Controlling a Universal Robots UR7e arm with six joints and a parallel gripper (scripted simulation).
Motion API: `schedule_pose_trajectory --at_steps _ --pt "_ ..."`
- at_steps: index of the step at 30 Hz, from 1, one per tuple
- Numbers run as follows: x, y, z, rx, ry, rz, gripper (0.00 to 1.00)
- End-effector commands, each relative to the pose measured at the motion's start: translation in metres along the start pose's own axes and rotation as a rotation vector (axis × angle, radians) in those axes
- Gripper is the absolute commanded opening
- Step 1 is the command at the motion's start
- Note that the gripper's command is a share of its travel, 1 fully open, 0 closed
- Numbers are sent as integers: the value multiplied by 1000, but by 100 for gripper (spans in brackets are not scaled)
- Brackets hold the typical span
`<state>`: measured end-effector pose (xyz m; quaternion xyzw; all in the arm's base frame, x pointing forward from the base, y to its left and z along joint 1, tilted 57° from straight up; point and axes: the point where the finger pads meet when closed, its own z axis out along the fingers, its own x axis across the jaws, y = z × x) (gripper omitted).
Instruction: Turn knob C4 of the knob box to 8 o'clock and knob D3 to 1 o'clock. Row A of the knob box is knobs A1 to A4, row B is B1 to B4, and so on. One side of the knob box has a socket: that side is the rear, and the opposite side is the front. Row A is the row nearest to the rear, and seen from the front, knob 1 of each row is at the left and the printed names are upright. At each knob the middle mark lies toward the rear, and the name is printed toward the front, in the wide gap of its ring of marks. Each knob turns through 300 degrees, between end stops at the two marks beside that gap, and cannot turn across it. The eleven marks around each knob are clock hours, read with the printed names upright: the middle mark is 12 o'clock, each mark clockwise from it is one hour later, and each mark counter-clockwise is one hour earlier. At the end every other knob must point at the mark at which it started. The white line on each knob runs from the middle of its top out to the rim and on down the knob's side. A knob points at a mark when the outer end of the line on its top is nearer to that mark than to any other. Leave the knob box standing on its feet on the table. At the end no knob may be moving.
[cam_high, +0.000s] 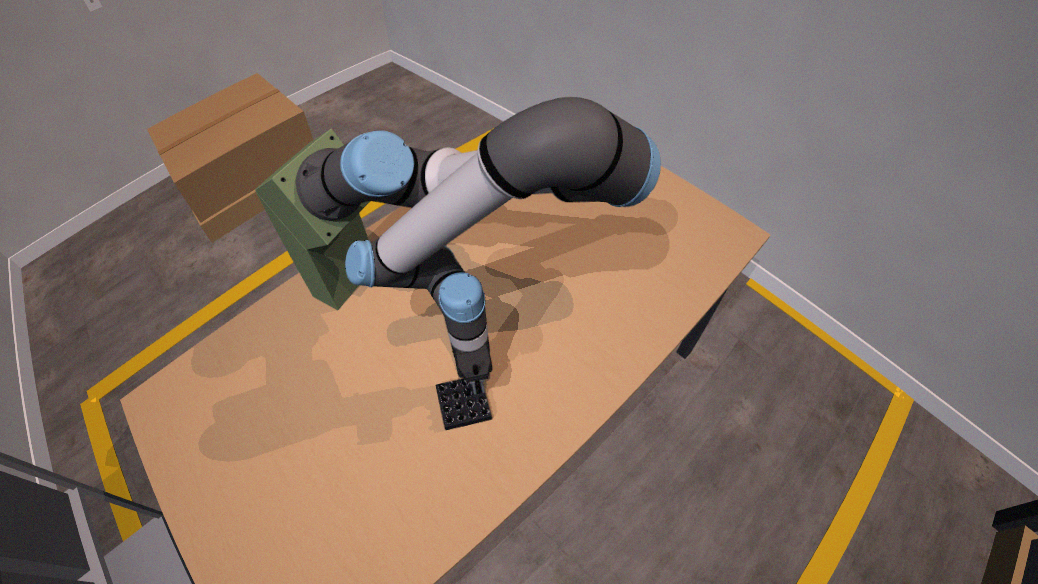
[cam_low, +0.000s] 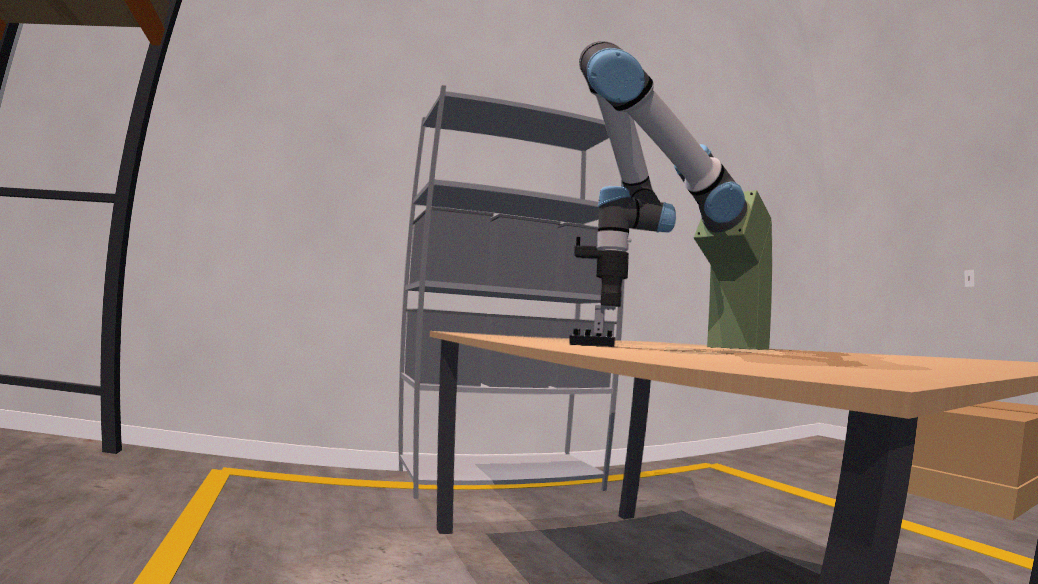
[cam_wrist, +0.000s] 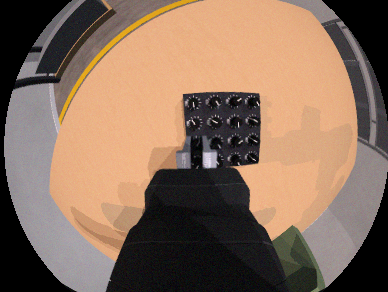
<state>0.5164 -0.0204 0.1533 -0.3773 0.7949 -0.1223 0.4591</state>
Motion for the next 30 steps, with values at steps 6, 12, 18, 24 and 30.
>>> schedule_pose_trajectory --at_steps 6,12,18,24,30 --pt "-1 -1 0 1 -2 -3 30" --pt "-1 -1 0 1 -2 -3 30" --pt "-1 -1 0 1 -2 0 30" --pt "-2 -1 0 1 -2 5 30" --pt "-2 -1 0 1 -2 24 30"
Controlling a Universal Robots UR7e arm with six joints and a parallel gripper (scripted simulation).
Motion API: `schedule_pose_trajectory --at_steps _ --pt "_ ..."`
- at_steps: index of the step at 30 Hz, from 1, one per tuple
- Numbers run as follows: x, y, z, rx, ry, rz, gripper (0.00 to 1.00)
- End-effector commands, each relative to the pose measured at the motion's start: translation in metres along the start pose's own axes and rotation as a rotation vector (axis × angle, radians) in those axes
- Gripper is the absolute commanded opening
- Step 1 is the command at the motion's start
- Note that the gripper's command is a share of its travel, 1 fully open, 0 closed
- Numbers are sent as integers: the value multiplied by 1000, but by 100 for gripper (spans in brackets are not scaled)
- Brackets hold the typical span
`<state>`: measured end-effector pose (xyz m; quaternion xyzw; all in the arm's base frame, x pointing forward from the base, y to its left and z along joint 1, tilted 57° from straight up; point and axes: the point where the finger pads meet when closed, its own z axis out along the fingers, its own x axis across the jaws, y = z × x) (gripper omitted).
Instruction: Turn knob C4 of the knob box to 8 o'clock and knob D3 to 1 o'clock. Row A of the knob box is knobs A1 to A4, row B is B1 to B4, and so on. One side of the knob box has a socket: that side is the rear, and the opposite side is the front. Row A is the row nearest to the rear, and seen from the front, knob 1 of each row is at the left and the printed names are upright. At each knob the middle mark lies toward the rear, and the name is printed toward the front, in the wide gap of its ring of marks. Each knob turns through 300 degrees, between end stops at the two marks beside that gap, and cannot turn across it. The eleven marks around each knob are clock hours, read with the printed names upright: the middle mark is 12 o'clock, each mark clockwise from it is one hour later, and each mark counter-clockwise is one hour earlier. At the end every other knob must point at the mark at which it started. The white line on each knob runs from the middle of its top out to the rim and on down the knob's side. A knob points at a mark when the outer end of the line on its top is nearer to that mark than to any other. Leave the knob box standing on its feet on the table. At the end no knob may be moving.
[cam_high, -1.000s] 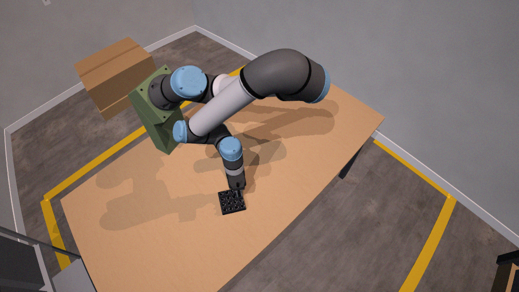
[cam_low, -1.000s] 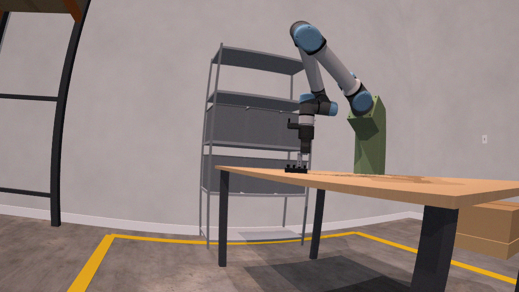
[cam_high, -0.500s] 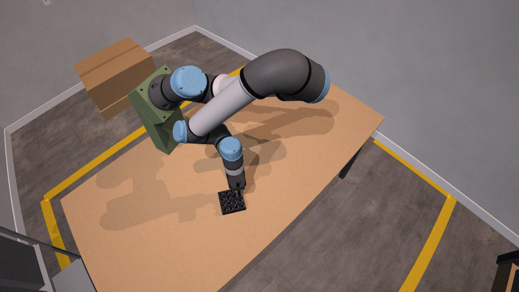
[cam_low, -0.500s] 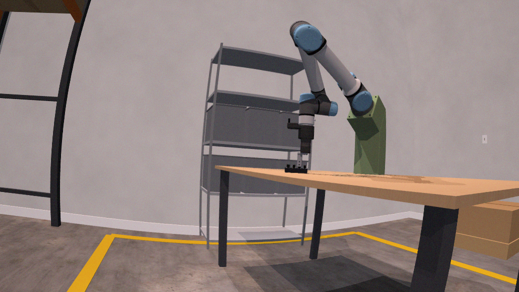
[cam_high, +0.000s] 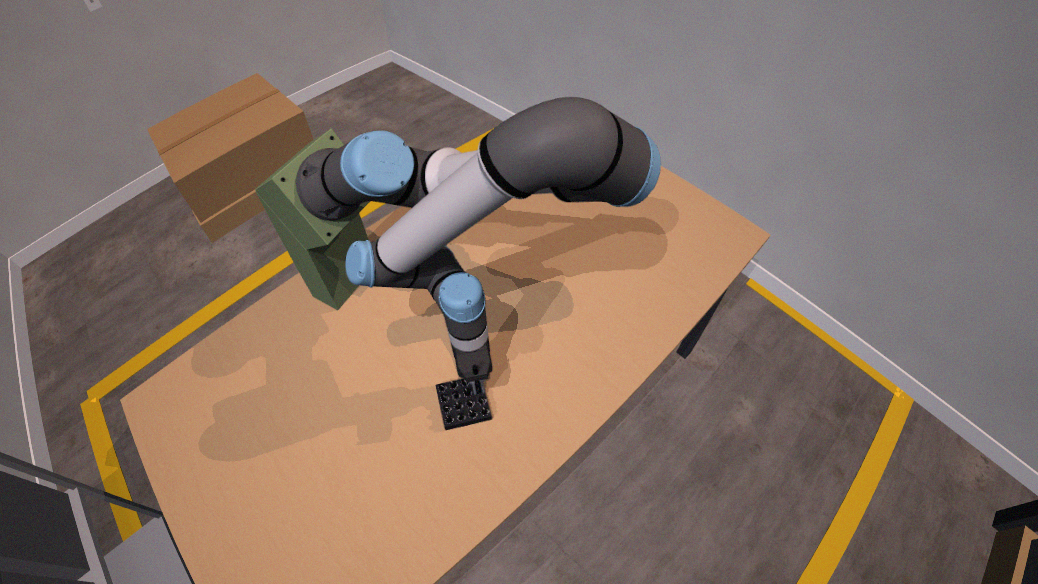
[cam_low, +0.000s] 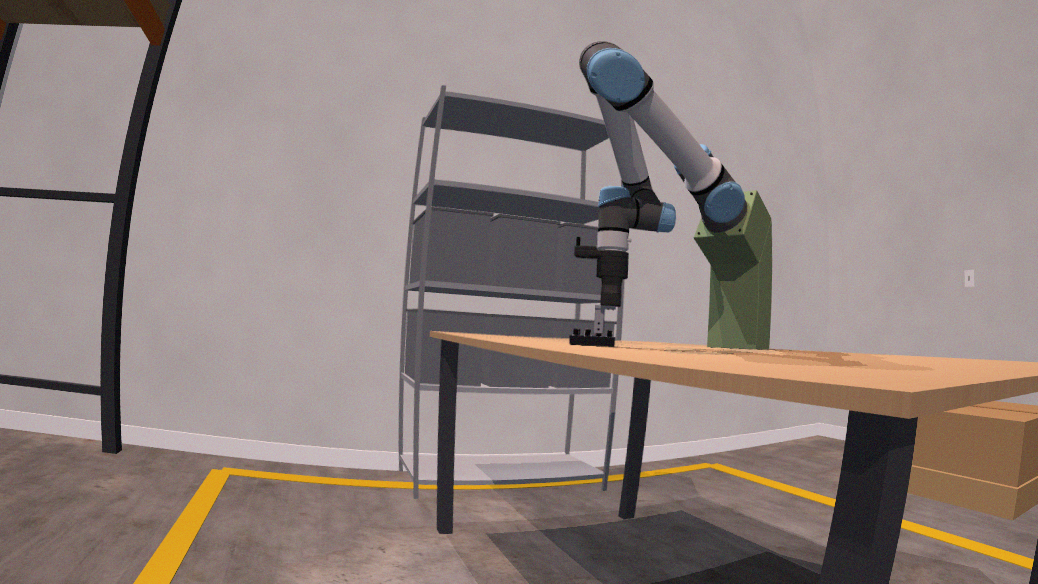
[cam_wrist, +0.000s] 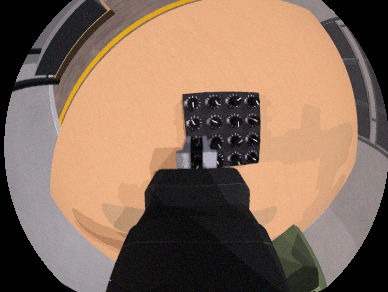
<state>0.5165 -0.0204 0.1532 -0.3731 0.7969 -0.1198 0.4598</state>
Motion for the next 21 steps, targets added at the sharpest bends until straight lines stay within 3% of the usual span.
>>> schedule_pose_trajectory --at_steps 1,21 --pt "-2 -1 0 2 -2 18 30" --pt "-2 -2 0 3 -3 185 30"
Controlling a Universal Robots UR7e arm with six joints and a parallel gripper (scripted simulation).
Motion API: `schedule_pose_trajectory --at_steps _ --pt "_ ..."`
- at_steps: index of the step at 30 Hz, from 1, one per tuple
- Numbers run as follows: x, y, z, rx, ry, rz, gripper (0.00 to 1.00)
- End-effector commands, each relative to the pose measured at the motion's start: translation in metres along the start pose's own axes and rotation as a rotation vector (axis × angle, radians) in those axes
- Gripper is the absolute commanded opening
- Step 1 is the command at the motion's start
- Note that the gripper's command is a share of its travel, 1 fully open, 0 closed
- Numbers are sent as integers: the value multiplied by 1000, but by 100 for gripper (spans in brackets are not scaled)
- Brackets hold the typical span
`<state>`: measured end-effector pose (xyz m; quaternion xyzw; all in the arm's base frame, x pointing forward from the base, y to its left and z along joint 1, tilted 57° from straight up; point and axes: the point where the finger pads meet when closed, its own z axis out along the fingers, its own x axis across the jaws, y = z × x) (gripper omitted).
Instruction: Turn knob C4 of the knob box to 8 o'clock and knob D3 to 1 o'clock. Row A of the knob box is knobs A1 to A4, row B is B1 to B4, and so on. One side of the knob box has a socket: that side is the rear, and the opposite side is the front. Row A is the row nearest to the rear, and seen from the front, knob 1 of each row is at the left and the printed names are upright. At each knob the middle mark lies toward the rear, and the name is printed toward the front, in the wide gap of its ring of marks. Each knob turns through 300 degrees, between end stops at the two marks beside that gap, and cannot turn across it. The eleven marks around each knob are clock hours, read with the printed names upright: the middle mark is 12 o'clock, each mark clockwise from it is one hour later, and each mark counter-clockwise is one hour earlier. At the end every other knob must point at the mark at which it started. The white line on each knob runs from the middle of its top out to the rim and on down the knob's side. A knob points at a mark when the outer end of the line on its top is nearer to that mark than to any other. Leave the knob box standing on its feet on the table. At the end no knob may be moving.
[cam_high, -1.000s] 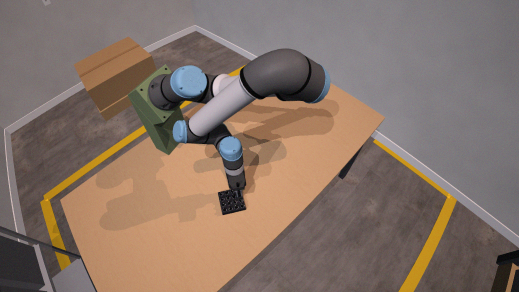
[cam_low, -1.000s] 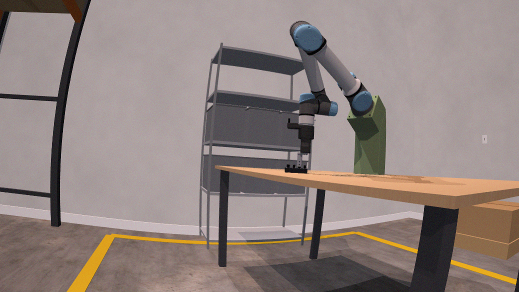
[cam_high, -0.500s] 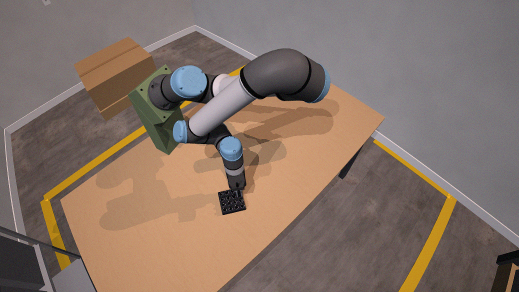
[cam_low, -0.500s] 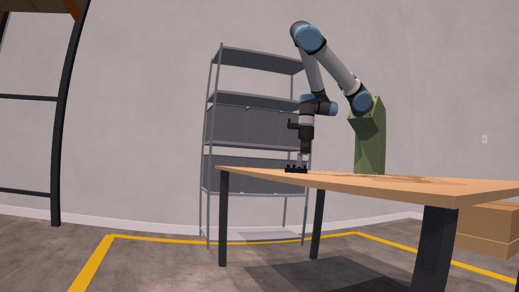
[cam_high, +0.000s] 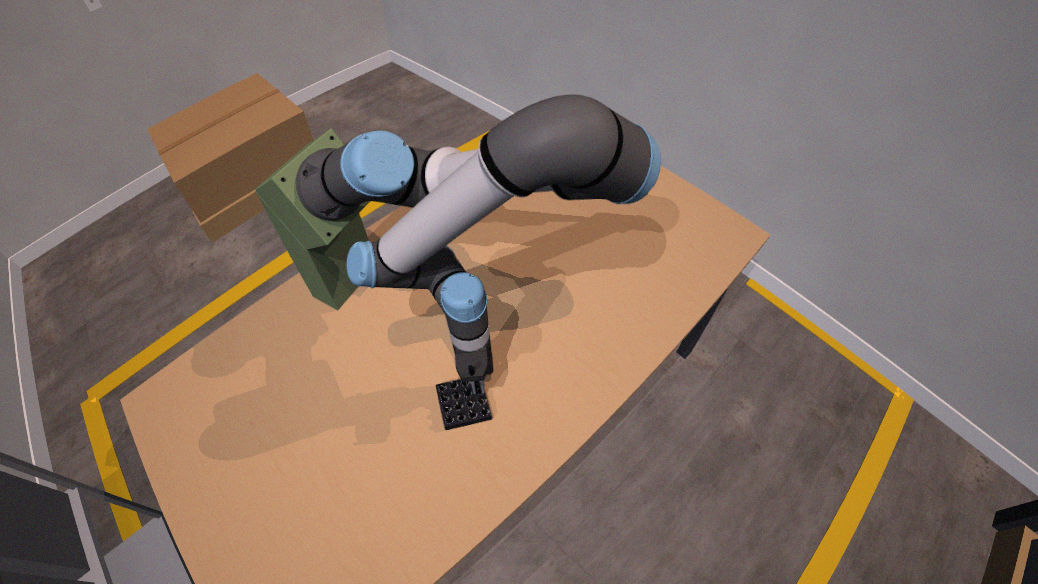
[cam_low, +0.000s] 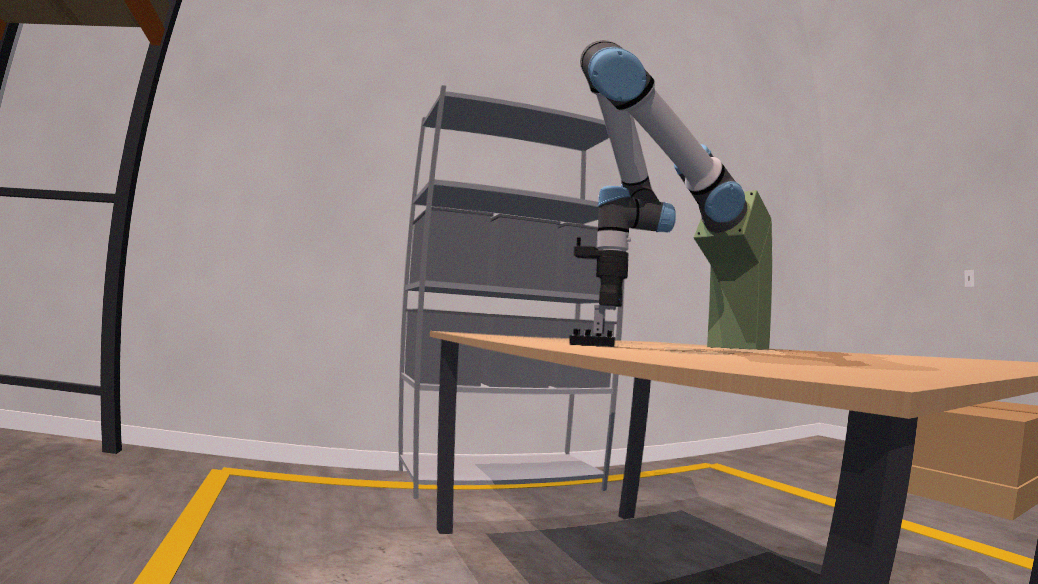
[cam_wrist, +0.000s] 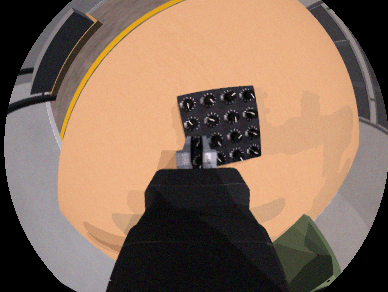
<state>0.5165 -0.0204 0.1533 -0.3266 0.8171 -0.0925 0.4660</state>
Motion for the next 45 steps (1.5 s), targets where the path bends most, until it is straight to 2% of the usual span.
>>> schedule_pose_trajectory --at_steps 1,21,45 --pt "-3 -1 0 4 -2 83 30" --pt "-3 -1 0 3 -3 364 30" --pt "-3 -2 0 2 -4 828 30"
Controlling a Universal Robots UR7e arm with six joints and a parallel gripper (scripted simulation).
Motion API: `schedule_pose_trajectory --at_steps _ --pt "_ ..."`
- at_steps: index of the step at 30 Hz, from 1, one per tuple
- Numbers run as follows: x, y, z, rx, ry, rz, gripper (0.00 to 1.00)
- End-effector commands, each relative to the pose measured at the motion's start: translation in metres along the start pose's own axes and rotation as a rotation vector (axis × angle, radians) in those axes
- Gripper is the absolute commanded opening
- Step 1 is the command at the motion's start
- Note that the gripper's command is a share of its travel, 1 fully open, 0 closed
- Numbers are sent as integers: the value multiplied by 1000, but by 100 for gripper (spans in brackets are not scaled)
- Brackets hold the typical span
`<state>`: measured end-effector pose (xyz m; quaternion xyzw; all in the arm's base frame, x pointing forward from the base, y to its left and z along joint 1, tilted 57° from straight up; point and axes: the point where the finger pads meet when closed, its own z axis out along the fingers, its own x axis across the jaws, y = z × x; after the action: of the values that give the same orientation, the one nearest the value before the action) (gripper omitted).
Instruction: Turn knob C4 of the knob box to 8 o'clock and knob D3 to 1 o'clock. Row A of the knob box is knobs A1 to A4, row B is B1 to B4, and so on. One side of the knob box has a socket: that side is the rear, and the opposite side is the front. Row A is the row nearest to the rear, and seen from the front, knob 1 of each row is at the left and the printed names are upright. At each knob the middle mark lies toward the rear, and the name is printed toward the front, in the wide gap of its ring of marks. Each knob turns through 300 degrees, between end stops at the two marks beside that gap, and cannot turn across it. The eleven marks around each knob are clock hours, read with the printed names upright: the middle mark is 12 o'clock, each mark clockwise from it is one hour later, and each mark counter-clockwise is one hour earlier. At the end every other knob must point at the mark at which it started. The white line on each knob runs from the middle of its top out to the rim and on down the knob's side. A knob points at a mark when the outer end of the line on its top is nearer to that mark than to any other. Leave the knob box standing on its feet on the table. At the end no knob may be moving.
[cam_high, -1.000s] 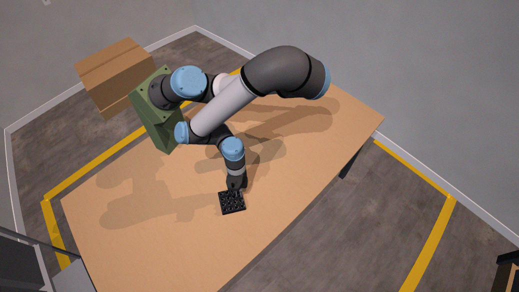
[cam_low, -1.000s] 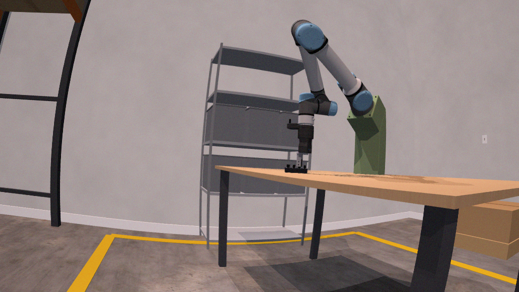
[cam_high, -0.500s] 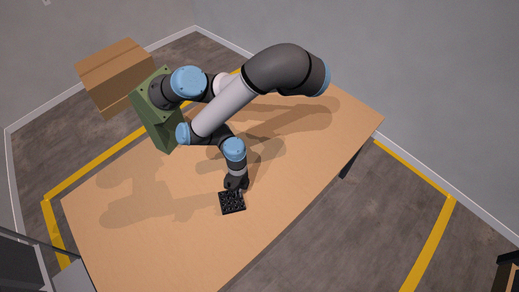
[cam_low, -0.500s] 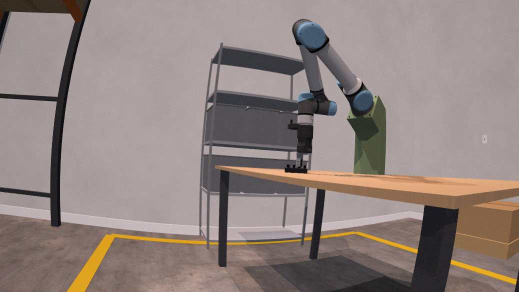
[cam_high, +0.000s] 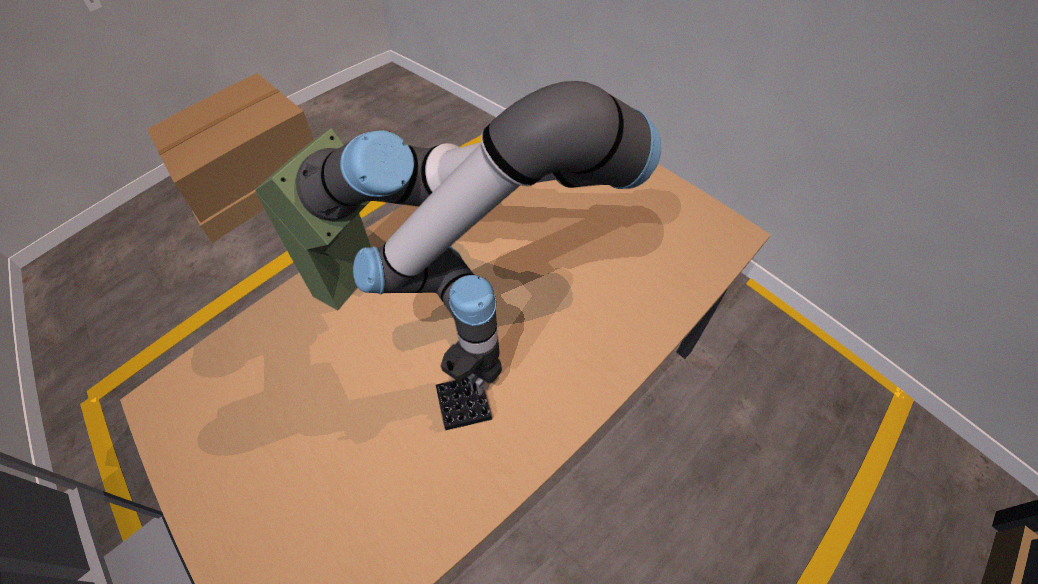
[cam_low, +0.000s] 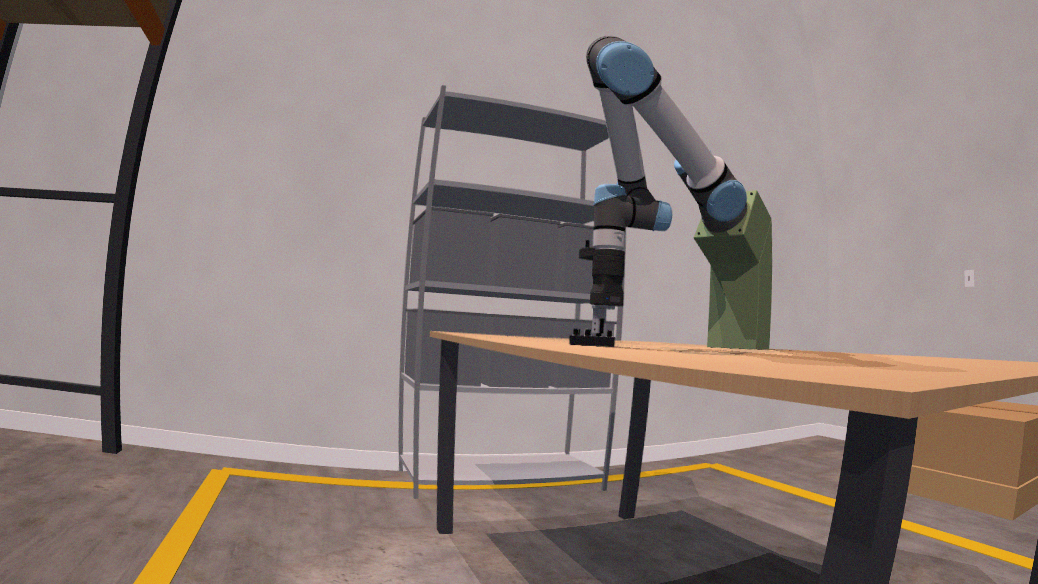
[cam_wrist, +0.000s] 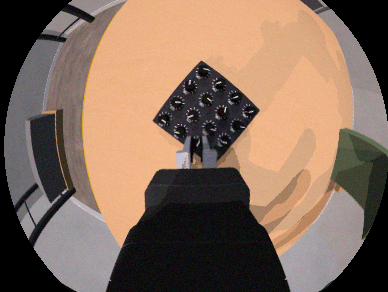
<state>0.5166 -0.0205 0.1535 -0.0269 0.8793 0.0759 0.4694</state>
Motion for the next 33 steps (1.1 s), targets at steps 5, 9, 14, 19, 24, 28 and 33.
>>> schedule_pose_trajectory --at_steps 5,9,14,19,24,28,33 --pt "-3 1 0 6 -5 227 30" --pt "-3 1 0 6 -5 284 30" --pt "-3 1 0 6 -5 356 30" --pt "-3 1 0 6 -5 435 30" --pt "-3 1 0 6 -5 503 30" --pt "-2 1 0 6 -5 527 30" --pt "-2 1 0 5 -5 576 30"
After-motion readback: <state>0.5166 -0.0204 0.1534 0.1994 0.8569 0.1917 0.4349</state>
